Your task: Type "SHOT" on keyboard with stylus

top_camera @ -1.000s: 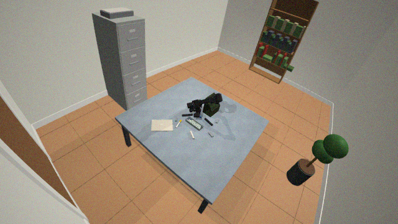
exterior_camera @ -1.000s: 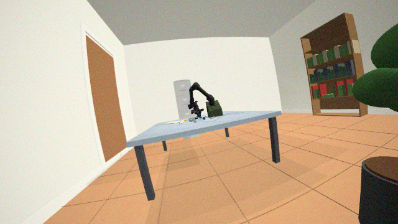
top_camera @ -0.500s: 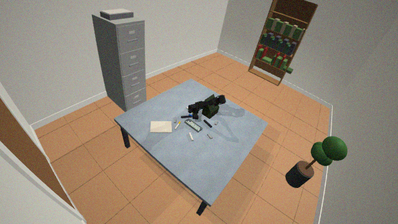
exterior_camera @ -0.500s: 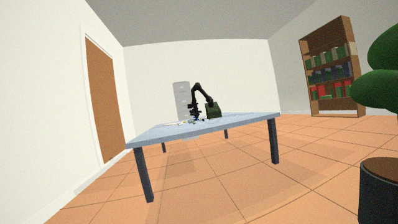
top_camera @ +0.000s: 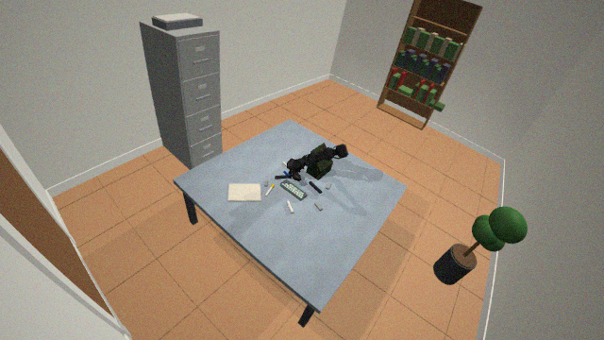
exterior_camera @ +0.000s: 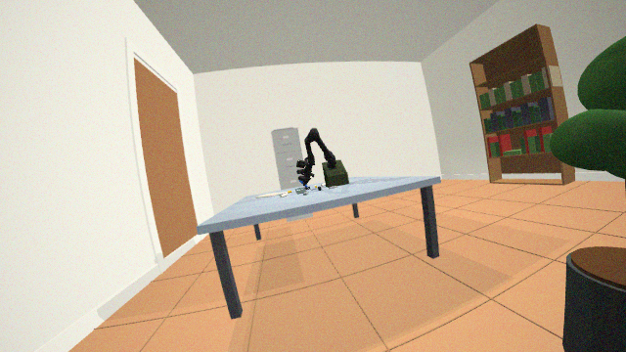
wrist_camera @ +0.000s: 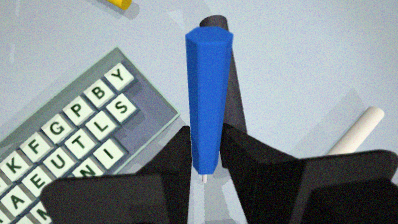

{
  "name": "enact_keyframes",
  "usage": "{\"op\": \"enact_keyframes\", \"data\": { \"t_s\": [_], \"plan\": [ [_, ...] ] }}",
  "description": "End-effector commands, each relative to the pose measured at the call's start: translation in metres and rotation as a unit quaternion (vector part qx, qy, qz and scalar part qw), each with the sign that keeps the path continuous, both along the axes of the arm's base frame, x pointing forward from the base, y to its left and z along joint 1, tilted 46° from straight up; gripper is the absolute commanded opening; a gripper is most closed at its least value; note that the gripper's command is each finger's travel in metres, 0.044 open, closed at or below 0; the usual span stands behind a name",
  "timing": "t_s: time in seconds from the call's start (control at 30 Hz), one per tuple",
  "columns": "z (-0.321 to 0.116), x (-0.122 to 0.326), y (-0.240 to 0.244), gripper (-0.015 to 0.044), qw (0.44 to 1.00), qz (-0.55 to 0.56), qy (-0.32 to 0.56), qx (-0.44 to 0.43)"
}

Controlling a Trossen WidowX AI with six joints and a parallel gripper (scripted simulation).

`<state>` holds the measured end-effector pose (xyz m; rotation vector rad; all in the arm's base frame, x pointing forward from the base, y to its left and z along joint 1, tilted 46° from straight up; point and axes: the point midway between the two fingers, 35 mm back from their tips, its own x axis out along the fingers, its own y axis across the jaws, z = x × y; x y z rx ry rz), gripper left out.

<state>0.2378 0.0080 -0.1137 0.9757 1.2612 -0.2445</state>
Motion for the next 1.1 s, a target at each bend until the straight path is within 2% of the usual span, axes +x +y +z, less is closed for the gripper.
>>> {"op": "enact_keyframes", "data": {
  "t_s": [0.0,0.53,1.07],
  "plan": [
    [0.010,0.008,-0.006,0.0000,0.998,-0.018,-0.047,-0.032],
    [0.071,0.034,-0.030,0.0000,0.959,-0.113,-0.232,-0.115],
    [0.059,0.042,-0.021,0.0000,0.959,-0.114,-0.234,-0.116]
  ]
}}
